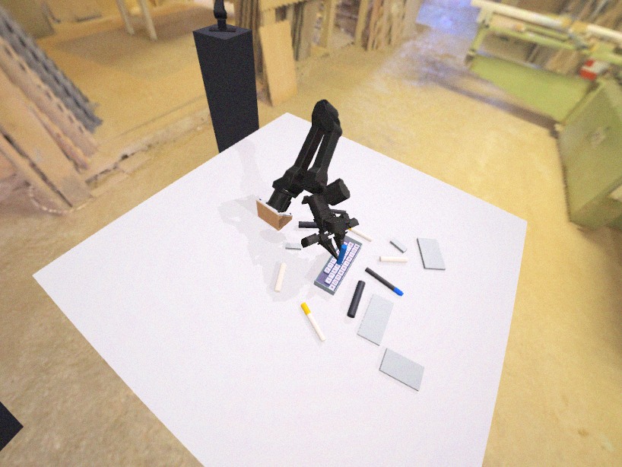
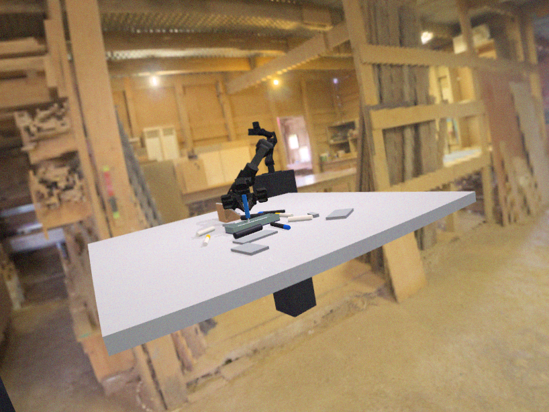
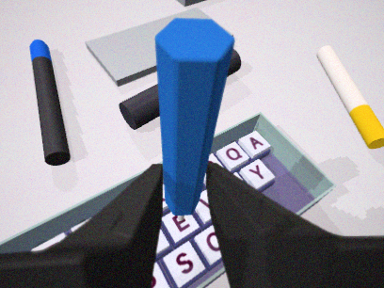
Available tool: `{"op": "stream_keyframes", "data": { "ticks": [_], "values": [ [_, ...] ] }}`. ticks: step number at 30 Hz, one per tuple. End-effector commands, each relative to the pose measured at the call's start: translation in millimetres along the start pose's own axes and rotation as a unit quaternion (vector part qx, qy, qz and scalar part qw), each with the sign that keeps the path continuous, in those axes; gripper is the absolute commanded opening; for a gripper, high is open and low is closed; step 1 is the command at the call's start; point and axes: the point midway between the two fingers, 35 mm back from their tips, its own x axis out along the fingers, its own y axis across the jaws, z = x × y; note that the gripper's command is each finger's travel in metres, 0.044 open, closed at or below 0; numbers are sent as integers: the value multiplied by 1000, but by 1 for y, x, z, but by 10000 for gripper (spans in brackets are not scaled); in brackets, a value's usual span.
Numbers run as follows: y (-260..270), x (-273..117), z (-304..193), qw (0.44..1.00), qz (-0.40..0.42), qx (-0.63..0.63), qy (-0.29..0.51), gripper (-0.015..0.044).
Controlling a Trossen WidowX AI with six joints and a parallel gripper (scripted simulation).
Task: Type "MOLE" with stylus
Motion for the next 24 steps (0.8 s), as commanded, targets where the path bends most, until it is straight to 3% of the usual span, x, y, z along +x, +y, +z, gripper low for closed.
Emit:
{"op": "stream_keyframes", "data": {
  "ticks": [1, 24],
  "values": [
    [-1, 0, 0, 1000, -2, 2, -1, 81],
    [-2, -18, 31, 1000, -5, 3, -4, 81]
  ]
}}
